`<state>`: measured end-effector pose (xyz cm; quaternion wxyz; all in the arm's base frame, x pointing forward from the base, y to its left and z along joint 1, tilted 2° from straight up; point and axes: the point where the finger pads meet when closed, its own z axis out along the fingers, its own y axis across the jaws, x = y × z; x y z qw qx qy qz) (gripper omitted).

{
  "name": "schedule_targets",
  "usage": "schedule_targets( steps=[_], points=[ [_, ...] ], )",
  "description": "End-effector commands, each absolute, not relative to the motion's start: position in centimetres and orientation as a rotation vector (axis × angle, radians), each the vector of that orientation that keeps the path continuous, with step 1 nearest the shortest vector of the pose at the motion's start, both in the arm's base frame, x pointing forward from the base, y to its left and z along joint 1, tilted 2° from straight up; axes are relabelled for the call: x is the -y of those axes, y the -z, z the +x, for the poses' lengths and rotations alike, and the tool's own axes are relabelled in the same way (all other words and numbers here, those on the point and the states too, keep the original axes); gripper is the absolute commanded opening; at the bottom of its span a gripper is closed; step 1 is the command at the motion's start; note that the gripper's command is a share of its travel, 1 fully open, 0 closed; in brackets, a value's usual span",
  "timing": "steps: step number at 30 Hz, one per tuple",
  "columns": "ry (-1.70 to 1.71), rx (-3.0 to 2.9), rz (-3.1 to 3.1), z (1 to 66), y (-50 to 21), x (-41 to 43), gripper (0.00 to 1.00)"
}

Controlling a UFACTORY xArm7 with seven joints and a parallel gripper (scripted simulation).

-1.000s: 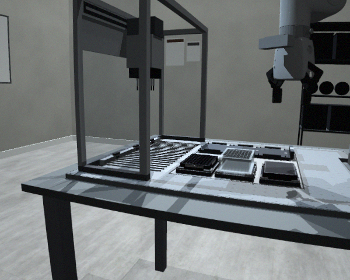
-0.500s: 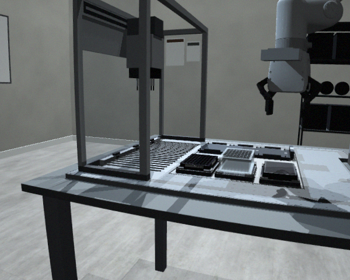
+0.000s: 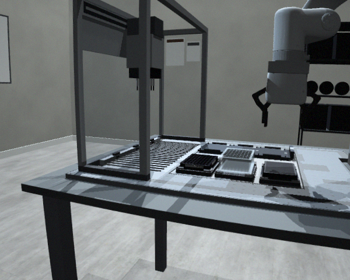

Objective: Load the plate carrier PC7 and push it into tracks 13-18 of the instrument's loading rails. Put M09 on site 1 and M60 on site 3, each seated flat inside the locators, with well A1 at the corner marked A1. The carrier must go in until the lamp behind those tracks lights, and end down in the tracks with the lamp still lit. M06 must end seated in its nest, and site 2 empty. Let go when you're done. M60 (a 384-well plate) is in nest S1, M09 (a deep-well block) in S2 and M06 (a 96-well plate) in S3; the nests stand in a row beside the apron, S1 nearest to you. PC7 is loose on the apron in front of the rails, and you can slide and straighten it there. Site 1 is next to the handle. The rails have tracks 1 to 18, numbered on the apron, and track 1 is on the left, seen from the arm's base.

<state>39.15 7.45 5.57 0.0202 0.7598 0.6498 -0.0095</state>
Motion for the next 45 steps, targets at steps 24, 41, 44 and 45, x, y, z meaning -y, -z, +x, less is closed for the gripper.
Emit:
schedule_targets(
  steps=[24,41,44,45],
  points=[
    [0.019,-2.045,2.338,39.4,-3.7,-7.4,1.00],
    [0.019,-2.045,2.338,39.4,-1.2,-7.3,1.00],
    [0.019,-2.045,2.338,39.4,-0.7,-7.3,1.00],
    [0.019,-2.045,2.338,39.4,-0.5,-7.3,1.00]
  ],
)
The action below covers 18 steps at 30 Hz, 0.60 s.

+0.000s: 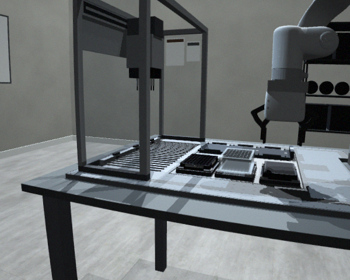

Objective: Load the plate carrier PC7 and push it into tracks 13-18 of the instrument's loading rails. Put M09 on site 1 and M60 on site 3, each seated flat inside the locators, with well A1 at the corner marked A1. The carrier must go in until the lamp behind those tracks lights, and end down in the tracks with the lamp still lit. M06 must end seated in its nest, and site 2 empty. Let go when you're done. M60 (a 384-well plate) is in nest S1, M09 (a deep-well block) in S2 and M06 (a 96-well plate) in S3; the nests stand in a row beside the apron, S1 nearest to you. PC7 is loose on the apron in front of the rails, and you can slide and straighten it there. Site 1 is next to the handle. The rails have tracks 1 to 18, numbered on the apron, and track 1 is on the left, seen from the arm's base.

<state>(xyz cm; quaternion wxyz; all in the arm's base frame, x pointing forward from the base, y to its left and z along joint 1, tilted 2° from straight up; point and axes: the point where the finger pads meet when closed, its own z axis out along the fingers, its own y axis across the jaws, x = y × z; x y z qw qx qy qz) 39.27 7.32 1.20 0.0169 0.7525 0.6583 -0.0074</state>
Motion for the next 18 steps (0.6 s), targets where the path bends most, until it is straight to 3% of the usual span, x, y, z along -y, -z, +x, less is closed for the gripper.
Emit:
schedule_targets(
  steps=[1,18],
  points=[
    [0.019,-2.045,2.338,39.4,-0.4,-7.3,1.00],
    [0.019,-2.045,2.338,39.5,2.1,-7.2,1.00]
  ],
)
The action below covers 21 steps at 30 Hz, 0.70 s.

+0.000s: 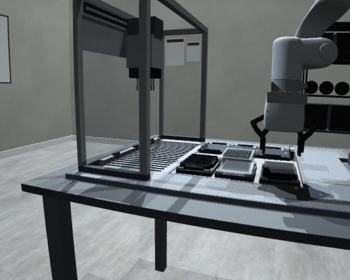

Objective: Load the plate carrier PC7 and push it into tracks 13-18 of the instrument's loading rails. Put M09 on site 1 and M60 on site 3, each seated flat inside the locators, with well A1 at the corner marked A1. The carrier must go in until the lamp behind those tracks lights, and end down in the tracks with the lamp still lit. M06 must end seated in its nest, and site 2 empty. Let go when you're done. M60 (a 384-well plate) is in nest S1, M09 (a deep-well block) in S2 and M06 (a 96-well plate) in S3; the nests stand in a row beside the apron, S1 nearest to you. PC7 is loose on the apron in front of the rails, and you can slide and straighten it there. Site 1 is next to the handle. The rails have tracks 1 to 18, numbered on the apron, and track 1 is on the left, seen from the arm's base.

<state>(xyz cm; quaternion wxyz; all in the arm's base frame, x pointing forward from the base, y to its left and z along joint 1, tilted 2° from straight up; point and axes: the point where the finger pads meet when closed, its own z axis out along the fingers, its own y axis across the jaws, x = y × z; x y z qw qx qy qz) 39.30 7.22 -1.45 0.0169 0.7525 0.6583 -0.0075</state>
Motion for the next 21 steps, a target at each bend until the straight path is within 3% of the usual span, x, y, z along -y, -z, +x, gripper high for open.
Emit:
schedule_targets(
  steps=[1,21],
  points=[
    [0.019,-2.045,2.338,39.5,2.3,-7.2,1.00],
    [0.019,-2.045,2.338,39.5,3.7,-7.2,1.00]
  ],
)
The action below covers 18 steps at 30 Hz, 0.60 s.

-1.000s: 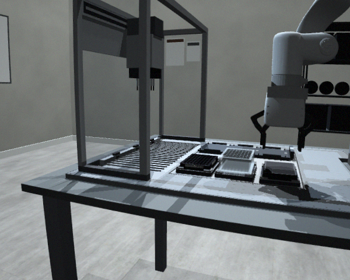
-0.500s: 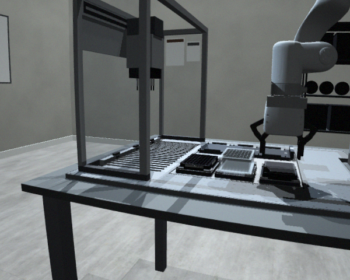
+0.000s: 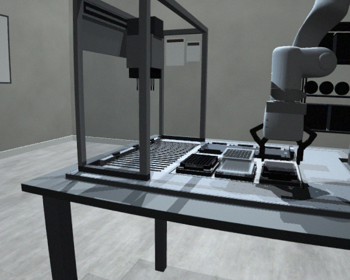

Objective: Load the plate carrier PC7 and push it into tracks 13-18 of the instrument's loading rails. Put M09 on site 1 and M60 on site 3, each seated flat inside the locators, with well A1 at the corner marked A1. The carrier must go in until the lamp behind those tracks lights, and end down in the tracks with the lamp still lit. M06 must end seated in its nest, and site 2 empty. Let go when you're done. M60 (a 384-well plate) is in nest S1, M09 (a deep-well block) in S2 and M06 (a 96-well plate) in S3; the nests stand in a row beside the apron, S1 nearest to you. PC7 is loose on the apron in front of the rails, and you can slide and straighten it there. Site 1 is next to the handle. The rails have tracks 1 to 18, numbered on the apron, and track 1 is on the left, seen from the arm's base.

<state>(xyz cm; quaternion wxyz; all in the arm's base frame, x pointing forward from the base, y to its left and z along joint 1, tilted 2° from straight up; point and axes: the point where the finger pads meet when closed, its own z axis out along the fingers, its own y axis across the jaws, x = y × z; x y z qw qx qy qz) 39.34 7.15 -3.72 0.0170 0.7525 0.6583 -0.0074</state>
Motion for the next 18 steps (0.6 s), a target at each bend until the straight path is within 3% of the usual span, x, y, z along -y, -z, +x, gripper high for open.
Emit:
schedule_targets(
  steps=[1,18],
  points=[
    [0.019,-2.045,2.338,39.47,3.66,-7.18,1.00],
    [0.019,-2.045,2.338,39.48,4.46,-7.15,1.00]
  ],
)
